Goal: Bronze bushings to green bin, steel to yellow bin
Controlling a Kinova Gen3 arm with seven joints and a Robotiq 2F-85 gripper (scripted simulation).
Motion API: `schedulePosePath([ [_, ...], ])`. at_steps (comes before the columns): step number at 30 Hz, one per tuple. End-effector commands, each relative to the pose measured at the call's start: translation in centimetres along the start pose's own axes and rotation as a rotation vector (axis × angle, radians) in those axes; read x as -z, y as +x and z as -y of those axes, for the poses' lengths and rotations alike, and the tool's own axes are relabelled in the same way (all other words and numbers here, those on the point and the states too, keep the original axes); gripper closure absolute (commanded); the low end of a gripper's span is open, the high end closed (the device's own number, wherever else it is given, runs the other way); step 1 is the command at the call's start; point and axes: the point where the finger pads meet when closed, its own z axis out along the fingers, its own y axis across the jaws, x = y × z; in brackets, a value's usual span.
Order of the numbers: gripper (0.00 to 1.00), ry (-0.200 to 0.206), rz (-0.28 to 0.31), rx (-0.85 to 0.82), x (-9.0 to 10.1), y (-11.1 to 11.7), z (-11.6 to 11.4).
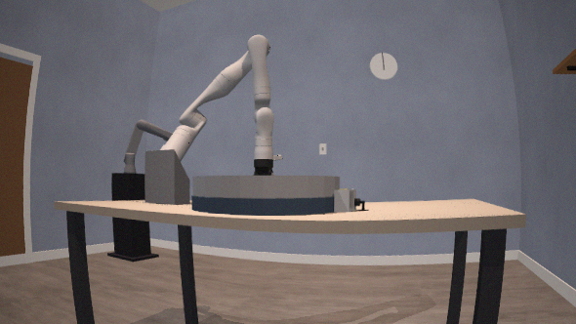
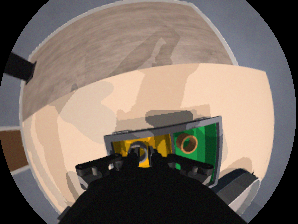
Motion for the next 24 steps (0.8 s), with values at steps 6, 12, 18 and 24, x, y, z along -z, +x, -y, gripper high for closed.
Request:
schedulePosePath([
  [6, 0.84, -0.001, -0.002, -0.010, 0.17, 0.00, -0.16],
  [12, 0.84, -0.001, -0.002, -0.013, 0.20, -0.01, -0.19],
  [18, 0.84, -0.003, -0.002, -0.006, 0.36, 0.00, -0.20],
  [24, 0.84, -0.002, -0.002, -0.009, 0.55, 0.00, -0.19],
])
